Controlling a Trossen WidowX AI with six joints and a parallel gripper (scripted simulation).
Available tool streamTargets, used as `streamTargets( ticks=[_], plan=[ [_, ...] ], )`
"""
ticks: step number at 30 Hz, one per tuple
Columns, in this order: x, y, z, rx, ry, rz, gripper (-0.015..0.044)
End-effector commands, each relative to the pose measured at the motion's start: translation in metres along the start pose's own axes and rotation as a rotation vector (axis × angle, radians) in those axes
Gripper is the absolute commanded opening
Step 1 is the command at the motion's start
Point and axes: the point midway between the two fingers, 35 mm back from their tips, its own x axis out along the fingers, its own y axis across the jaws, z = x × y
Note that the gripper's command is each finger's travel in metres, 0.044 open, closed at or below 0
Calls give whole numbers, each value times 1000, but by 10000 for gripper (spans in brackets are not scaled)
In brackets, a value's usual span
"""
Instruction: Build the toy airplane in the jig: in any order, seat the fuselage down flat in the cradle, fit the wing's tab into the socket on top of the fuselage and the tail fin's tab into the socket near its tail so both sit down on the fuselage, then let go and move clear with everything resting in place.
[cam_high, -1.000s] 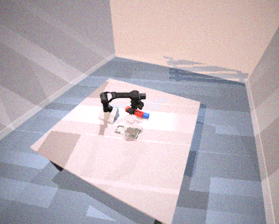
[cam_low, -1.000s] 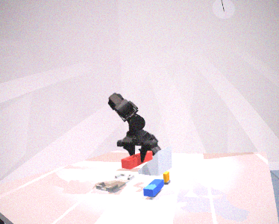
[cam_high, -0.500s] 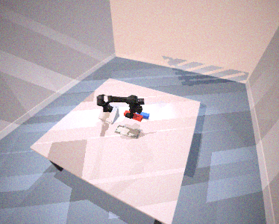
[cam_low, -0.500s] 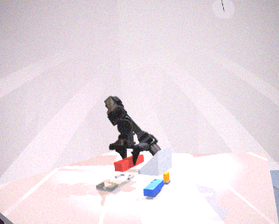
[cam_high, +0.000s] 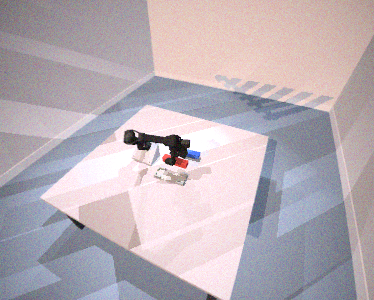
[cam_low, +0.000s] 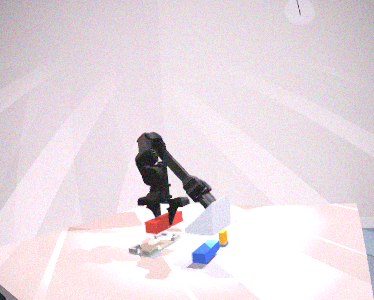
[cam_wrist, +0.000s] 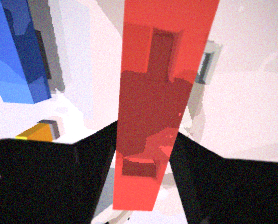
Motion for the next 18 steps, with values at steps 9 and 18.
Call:
streamTargets(
  ticks=[9, 18],
  plan=[
    [16, -35, -13, -51, -1, -16, 0],
    [26, -55, -23, -77, 4, -29, 0]
  ],
)
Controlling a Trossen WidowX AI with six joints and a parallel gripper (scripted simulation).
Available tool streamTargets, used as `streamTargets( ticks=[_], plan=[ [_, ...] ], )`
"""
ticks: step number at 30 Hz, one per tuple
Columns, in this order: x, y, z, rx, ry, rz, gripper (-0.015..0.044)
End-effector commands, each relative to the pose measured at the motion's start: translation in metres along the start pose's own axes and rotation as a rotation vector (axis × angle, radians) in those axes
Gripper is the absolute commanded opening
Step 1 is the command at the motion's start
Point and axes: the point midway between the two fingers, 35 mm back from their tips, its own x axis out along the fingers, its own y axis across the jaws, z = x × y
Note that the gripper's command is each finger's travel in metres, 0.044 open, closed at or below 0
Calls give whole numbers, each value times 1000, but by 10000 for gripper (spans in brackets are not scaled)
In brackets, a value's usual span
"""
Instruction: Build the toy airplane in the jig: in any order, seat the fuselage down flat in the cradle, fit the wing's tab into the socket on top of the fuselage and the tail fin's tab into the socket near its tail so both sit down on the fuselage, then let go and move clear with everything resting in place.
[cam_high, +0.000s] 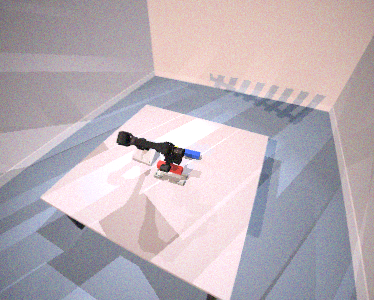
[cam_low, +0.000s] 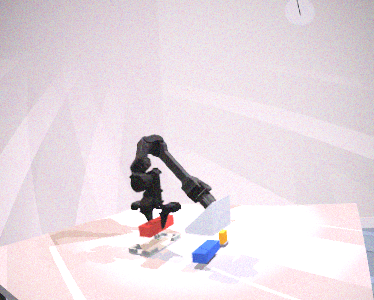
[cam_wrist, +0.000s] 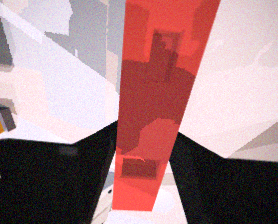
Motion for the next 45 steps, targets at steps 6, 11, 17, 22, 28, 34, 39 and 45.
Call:
streamTargets(
  ticks=[6, 11, 17, 22, 28, 34, 39, 45],
  plan=[
    [3, -5, -4, -15, -1, -7, 157],
    [3, -5, -4, -15, -1, -7, 195],
    [3, -5, -4, -15, -1, -7, 195],
    [3, -5, -4, -15, -1, -7, 195],
    [7, -5, -4, -15, -1, -7, 195],
    [17, -5, -3, -15, -1, -6, 195],
    [25, -5, -3, -15, -1, -7, 195],
    [34, -6, -4, -15, -1, -7, 195]
  ],
)
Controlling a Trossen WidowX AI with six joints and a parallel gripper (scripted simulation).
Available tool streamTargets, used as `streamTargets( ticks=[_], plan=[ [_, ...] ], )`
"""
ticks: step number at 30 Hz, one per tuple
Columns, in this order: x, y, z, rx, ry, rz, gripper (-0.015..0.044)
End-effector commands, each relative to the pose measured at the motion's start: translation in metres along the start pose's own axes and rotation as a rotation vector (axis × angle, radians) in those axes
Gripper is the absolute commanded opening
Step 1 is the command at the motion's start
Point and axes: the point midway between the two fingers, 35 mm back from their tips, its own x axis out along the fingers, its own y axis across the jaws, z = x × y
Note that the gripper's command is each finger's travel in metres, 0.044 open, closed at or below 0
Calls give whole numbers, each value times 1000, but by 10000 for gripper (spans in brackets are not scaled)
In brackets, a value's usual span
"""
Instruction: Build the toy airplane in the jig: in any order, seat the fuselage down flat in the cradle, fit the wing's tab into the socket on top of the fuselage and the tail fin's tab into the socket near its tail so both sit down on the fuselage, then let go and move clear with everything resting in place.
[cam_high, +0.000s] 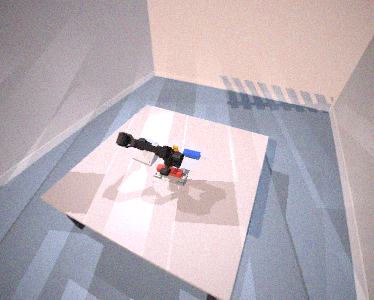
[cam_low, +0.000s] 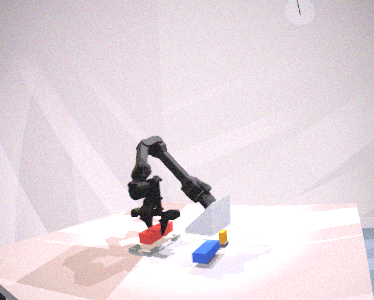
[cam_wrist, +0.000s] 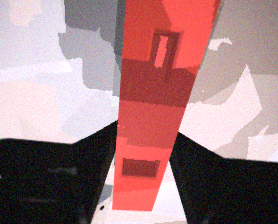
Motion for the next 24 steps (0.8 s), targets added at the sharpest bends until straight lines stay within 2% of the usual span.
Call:
streamTargets(
  ticks=[1, 10, 15, 20, 24],
  plan=[
    [8, 0, -1, -8, 2, -3, 195],
    [15, 0, -2, -8, 2, -4, 195],
    [13, -1, -1, 0, 2, -2, 162],
    [13, -1, -1, 0, 2, -2, 31],
    [13, -1, -1, 0, 2, -2, 136]
  ],
)
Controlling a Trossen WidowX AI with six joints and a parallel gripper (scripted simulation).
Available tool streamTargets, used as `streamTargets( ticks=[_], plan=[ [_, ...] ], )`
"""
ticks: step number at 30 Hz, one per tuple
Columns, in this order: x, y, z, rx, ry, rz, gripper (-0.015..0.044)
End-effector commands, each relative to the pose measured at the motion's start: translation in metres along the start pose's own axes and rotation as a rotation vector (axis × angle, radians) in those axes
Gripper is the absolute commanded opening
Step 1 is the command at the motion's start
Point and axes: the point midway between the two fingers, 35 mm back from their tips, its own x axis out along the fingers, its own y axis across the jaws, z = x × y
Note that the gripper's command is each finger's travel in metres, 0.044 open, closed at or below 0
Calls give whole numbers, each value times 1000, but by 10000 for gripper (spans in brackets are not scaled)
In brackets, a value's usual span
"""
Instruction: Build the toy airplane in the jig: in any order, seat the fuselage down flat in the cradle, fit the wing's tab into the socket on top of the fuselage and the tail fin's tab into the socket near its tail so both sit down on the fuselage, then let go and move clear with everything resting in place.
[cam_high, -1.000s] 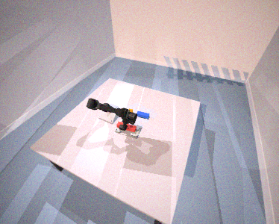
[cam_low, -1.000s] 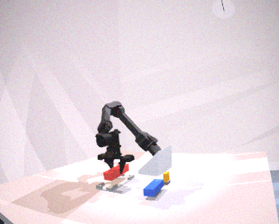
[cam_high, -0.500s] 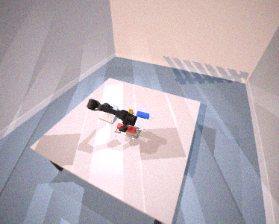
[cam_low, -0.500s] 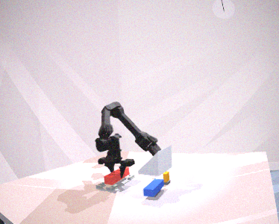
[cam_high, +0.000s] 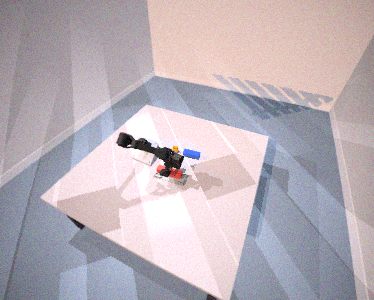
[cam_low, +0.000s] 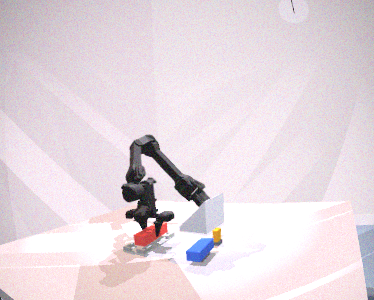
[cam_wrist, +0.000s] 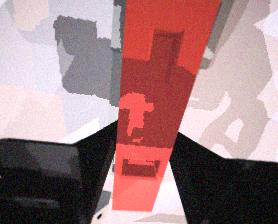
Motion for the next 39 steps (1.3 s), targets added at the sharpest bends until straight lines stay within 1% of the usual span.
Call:
streamTargets(
  ticks=[1, 11, 12, 21, 23, 26, 28, 39],
  plan=[
    [0, 0, 0, 2, 0, 0, 162],
    [0, 0, 0, 2, 0, 0, 424],
    [0, 0, 0, 2, 0, 0, 440],
    [-3, 0, 1, 1, -1, 1, 440],
    [-26, 1, 5, -1, -2, 7, 440],
    [-80, 2, 5, -5, -1, 8, 440],
    [-103, 1, 1, -7, 0, 3, 440],
    [-105, 4, 2, -5, 0, 2, 440]
  ],
)
